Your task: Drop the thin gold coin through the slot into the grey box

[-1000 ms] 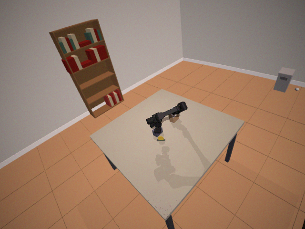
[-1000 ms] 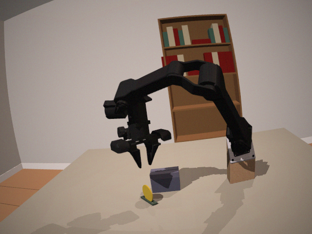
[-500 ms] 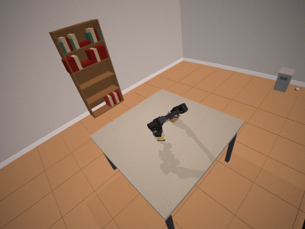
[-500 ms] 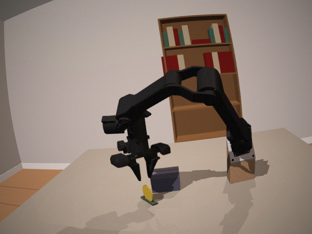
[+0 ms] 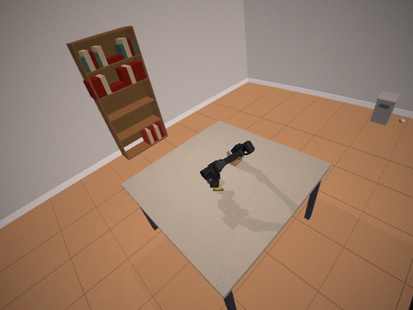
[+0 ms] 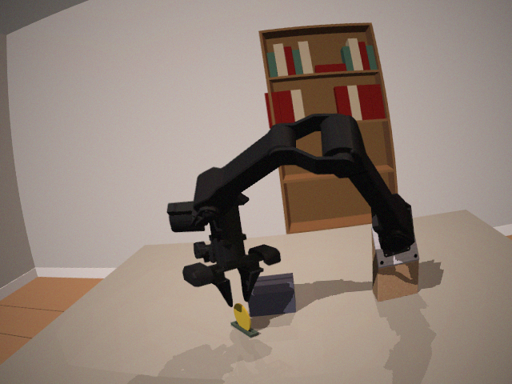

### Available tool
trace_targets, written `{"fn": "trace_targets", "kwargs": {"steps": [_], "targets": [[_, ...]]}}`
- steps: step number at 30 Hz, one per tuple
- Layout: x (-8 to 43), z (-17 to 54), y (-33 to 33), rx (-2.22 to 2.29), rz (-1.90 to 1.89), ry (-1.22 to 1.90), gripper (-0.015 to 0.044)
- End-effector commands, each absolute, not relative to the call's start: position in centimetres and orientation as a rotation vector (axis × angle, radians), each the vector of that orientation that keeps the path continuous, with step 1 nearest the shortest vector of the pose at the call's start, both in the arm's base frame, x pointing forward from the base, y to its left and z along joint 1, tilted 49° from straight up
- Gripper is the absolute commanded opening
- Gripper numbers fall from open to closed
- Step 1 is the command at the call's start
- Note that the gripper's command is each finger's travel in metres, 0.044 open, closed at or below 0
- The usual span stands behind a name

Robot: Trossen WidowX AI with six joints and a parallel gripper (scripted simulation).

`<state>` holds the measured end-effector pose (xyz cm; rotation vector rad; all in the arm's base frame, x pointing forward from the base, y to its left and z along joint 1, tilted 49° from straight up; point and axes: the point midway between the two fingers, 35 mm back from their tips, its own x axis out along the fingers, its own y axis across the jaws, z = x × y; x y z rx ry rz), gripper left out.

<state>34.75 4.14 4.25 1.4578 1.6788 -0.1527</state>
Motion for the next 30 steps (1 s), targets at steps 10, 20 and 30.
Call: {"fn": "trace_targets", "kwargs": {"steps": [10,20,30], "targets": [[34.8,2.8,5.7,1.468,-0.156,1.686,0.0161],[34.9,1.7,7.0,1.47,-0.154,1.686,0.0161],[34.9,0.8,8.2,1.473,-0.149,1.686,0.0161]]}}
